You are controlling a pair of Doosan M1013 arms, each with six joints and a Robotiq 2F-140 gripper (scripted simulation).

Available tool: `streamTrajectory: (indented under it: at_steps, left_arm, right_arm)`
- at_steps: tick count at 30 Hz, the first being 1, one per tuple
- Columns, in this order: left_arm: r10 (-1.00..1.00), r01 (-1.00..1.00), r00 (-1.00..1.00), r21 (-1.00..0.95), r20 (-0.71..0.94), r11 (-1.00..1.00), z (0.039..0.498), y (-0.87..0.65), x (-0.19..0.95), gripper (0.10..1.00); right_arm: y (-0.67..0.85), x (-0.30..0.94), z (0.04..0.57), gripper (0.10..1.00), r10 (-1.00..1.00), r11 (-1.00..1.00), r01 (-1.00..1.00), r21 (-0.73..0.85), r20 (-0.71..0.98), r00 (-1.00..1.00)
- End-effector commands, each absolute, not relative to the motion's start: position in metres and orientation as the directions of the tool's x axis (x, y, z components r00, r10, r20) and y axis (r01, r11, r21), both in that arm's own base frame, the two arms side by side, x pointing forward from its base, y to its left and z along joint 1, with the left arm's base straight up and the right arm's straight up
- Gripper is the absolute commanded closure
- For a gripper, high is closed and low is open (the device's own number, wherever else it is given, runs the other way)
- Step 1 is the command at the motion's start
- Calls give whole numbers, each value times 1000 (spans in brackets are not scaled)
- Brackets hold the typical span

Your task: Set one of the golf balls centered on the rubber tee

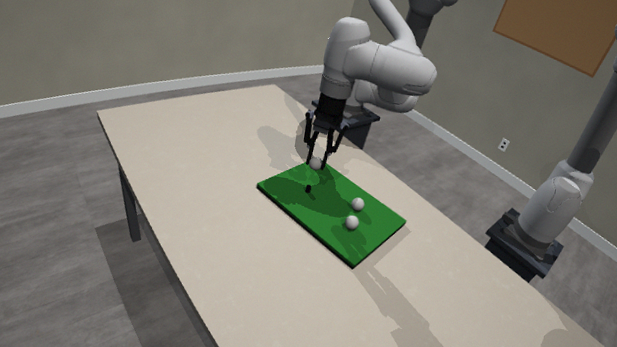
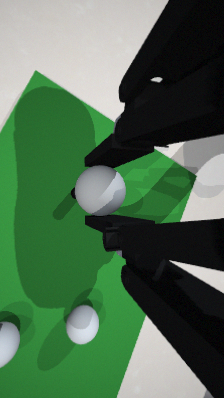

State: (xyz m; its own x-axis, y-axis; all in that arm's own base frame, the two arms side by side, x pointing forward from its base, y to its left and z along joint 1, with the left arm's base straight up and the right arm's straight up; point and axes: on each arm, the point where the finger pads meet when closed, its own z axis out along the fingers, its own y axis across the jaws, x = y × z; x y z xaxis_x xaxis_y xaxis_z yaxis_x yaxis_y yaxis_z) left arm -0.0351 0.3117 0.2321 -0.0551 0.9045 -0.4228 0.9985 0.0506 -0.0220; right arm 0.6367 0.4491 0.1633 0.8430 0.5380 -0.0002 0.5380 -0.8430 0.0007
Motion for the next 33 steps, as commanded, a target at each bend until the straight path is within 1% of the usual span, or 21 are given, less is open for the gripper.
streamTrajectory:
  at_steps: [1, 5, 12, 14, 33]
  left_arm:
    - [905, 998, -55, -22, -422, 50, 233, 312, -35, 98]
    - [905, 998, -55, -22, -422, 50, 233, 312, -35, 98]
    - [905, 998, -55, -22, -422, 50, 233, 312, -35, 98]
    - [905, 998, -55, -22, -422, 50, 233, 312, -35, 98]
    - [905, 998, -55, -22, -422, 50, 233, 312, -35, 98]
  right_arm:
    - [447, 638, 164, 999, 538, -843, 538, 0, 1, 843]
    - [447, 638, 159, 999, 538, -843, 538, 0, 1, 843]
    - [447, 637, 93, 999, 538, -843, 538, 0, 1, 843]
    - [446, 637, 83, 999, 538, -843, 538, 0, 1, 843]
    - [447, 638, 66, 999, 538, -843, 538, 0, 1, 843]
